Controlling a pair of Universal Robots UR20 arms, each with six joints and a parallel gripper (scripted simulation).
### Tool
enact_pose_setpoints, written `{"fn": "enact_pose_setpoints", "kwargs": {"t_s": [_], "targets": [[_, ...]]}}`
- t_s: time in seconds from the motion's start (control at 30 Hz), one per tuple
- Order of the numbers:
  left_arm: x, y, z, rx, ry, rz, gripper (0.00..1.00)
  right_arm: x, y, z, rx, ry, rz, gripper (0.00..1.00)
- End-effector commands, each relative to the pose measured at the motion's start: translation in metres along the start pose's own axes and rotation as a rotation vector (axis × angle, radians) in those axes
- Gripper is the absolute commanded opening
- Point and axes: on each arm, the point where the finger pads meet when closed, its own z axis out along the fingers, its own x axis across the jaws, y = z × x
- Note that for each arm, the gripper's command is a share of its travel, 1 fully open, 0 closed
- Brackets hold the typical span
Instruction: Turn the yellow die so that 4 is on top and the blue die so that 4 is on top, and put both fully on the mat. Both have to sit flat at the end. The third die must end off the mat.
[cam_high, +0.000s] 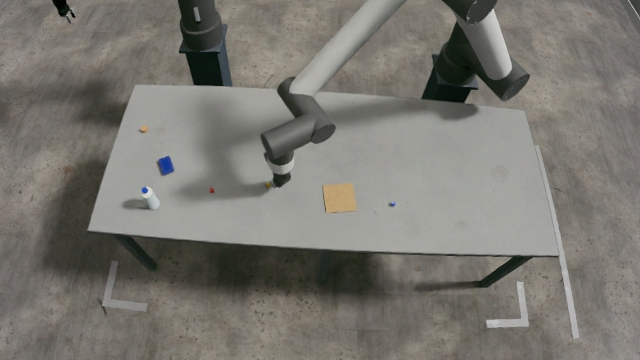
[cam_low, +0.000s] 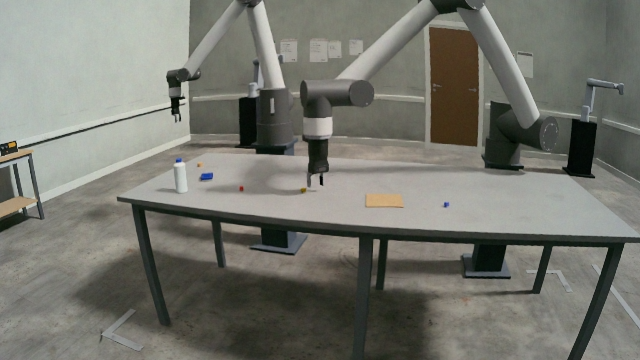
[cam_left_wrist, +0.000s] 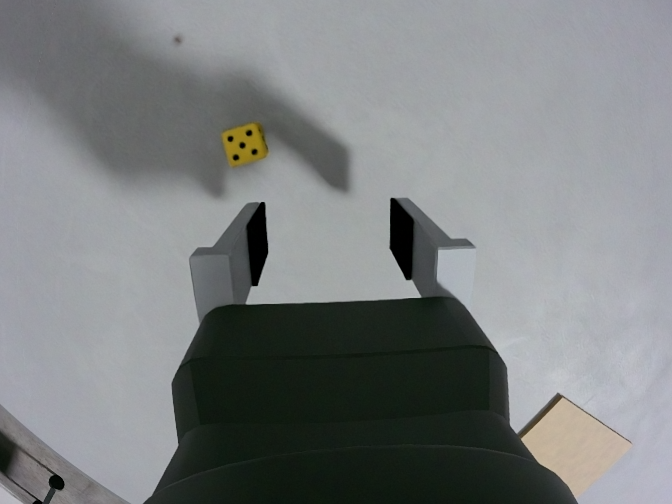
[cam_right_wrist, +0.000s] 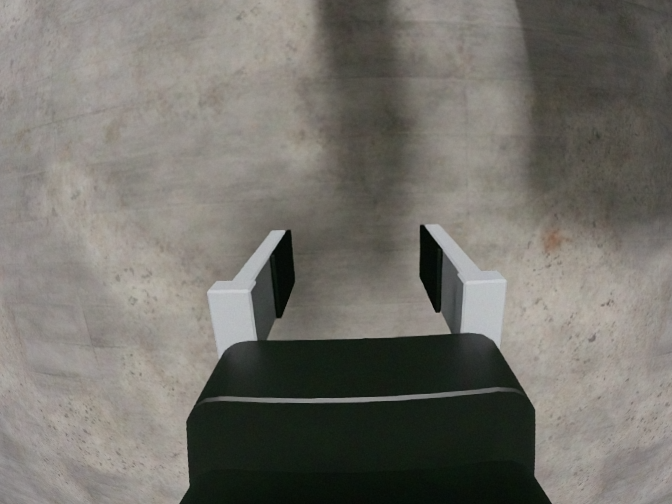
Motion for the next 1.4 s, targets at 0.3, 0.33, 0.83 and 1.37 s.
{"fn": "enact_pose_setpoints", "kwargs": {"t_s": [0.3, 0.33, 0.83, 1.37], "targets": [[0.055, 0.068, -0.001, 0.0, -0.002, 0.0, 1.0, 0.0, 0.0, -0.001, -0.001, 0.0, 0.0, 1.0], [0.06, 0.074, -0.001, 0.0, -0.002, 0.0, 1.0, 0.0, 0.0, -0.001, -0.001, 0.0, 0.0, 1.0], [0.138, 0.171, -0.001, 0.0, -0.002, 0.0, 1.0, 0.0, 0.0, -0.001, -0.001, 0.0, 0.0, 1.0], [0.228, 0.282, -0.001, 0.0, -0.002, 0.0, 1.0, 0.0, 0.0, -0.001, -0.001, 0.0, 0.0, 1.0]]}}
